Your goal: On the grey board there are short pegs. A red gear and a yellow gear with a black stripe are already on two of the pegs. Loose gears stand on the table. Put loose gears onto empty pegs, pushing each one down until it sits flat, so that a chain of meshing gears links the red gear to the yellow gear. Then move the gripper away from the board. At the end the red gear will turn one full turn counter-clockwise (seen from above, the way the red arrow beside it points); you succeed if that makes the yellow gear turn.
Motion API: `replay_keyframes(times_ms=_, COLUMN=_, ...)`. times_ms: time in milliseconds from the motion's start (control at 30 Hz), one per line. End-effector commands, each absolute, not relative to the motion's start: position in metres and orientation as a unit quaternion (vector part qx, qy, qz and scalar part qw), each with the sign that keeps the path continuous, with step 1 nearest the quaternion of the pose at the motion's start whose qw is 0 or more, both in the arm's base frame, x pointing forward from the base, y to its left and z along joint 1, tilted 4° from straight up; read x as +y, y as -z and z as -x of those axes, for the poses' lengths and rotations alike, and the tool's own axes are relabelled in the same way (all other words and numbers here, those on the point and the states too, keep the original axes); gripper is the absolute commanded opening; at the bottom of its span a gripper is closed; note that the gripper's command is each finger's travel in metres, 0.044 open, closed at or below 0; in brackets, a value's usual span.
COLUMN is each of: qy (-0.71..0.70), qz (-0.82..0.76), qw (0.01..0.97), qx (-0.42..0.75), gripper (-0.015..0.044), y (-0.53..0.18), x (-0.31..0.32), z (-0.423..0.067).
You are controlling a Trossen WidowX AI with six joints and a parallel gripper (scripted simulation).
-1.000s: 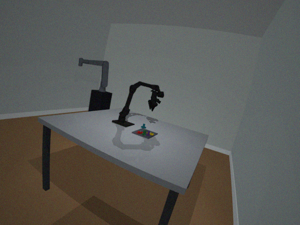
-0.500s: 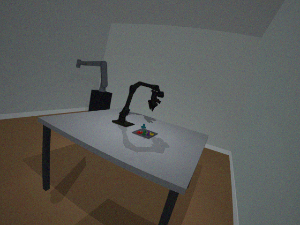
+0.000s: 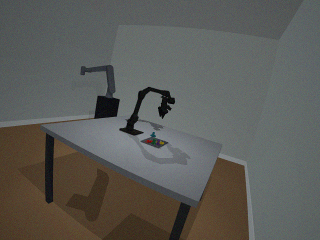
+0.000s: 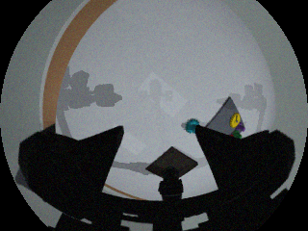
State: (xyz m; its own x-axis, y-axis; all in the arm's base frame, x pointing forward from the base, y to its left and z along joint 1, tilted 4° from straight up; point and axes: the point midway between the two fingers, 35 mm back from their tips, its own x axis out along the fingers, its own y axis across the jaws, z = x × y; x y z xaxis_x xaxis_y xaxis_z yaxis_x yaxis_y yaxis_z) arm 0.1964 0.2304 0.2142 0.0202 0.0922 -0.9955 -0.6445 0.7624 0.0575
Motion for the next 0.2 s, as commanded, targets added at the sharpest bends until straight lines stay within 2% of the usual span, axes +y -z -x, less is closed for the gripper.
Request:
replay_keyframes(times_ms=0, qy=-0.267, qz=0.213, qw=0.681, qx=0.647, gripper=0.044, y=-0.2138, x=0.2298, z=-0.1961)
replay_keyframes(times_ms=167, qy=-0.267, qz=0.213, qw=0.681, qx=0.647, gripper=0.044, y=-0.2138, x=0.2298, z=-0.1961)
